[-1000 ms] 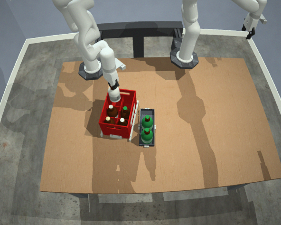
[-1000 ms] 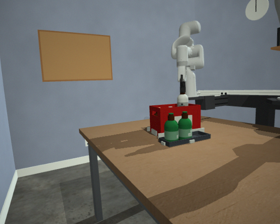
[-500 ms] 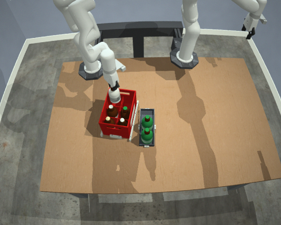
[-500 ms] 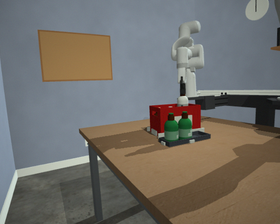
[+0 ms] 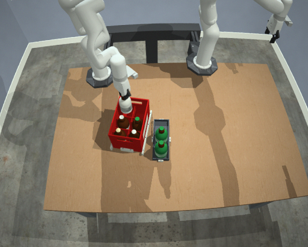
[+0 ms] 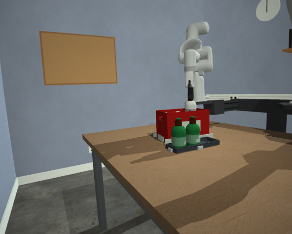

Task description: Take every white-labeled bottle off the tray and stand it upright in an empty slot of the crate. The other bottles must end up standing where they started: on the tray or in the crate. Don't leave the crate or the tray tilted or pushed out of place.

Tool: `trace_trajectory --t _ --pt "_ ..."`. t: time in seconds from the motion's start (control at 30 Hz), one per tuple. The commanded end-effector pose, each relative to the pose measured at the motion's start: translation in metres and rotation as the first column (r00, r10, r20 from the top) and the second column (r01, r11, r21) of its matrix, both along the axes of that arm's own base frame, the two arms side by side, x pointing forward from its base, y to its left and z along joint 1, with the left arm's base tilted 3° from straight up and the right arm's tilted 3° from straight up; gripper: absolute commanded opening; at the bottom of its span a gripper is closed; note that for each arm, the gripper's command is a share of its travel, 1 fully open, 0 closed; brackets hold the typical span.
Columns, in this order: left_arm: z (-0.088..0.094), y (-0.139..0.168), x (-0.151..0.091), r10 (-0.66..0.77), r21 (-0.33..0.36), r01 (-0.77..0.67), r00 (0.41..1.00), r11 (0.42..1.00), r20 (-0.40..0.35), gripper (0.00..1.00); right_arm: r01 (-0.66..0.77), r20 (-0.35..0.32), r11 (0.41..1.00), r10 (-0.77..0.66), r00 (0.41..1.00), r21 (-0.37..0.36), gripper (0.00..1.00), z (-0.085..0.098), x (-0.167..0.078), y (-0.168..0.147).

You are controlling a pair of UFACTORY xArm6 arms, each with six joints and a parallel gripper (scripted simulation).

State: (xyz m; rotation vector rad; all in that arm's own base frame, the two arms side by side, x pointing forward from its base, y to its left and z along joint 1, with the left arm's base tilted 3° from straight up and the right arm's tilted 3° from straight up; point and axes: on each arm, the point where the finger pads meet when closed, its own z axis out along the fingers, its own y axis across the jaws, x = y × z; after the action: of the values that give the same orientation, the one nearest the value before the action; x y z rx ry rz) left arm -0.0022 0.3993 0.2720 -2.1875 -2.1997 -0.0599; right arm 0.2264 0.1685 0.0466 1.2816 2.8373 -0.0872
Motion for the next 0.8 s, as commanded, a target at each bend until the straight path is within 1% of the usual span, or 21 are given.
trace_trajectory --t 0.0,0.47,0.77 --pt "0.0019 0.001 0.0 0.0 0.005 0.0 1.0 1.0 0.0 1.0 0.0 0.003 1.0 0.0 1.0 0.002 0.0 0.001 0.0012 0.001" --pt "0.0019 0.001 0.0 0.0 0.005 0.0 1.0 1.0 0.0 1.0 0.0 0.003 1.0 0.0 1.0 0.002 0.0 0.0005 0.0012 0.001" --pt "0.0019 0.001 0.0 0.0 0.005 0.0 1.0 1.0 0.0 1.0 0.0 0.003 1.0 0.0 1.0 0.002 0.0 -0.0037 0.0013 0.0007"
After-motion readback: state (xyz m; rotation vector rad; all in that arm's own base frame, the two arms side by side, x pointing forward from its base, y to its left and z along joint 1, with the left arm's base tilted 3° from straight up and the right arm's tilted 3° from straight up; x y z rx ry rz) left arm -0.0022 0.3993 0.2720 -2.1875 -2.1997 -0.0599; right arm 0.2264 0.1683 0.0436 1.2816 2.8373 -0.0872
